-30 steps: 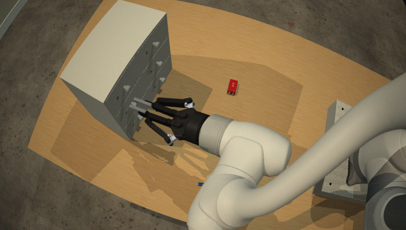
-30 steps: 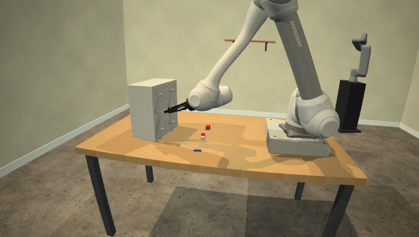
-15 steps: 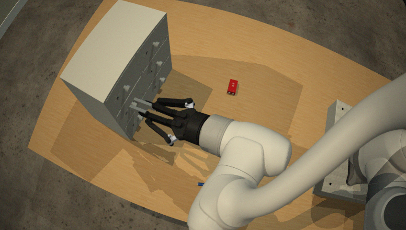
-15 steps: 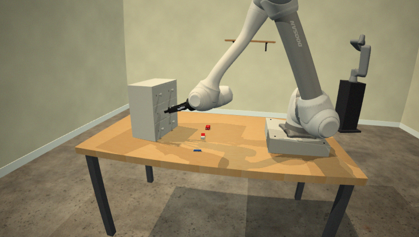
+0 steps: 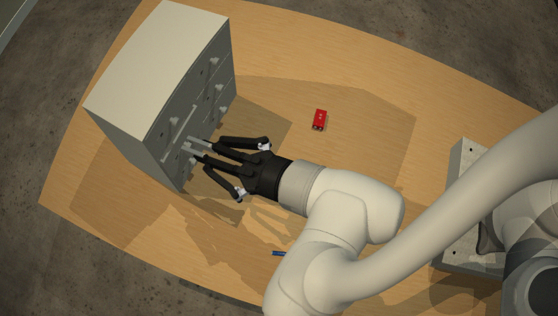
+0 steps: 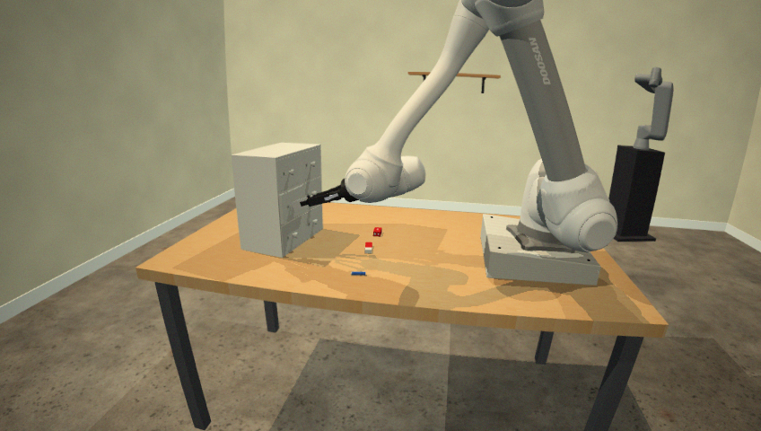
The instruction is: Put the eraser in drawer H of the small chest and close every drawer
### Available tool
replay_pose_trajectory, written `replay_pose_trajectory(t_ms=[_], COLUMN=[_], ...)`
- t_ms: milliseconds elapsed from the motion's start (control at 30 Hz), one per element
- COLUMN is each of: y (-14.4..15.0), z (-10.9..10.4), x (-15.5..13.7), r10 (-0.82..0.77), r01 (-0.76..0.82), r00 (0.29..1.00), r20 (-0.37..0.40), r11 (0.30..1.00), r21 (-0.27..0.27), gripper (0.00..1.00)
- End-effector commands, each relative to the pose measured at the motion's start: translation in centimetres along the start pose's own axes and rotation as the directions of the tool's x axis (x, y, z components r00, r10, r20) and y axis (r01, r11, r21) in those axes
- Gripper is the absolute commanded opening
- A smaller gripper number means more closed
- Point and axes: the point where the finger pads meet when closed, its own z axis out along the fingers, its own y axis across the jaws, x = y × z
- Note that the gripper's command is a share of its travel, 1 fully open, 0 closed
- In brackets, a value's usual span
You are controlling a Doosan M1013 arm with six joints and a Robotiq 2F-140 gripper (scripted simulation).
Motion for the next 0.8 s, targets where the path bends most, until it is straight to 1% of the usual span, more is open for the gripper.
replay_pose_trajectory(t_ms=[0, 333, 767], y=[0.0, 0.0, 0.0], z=[-0.2, -1.2, -2.9], x=[0.1, 0.4, 1.1], r10=[0.0, 0.0, 0.0], r01=[0.0, 0.0, 0.0], r00=[1.0, 1.0, 1.0], r20=[0.0, 0.0, 0.0], r11=[1.0, 1.0, 1.0], r21=[0.0, 0.0, 0.0], gripper=[0.08, 0.08, 0.08])
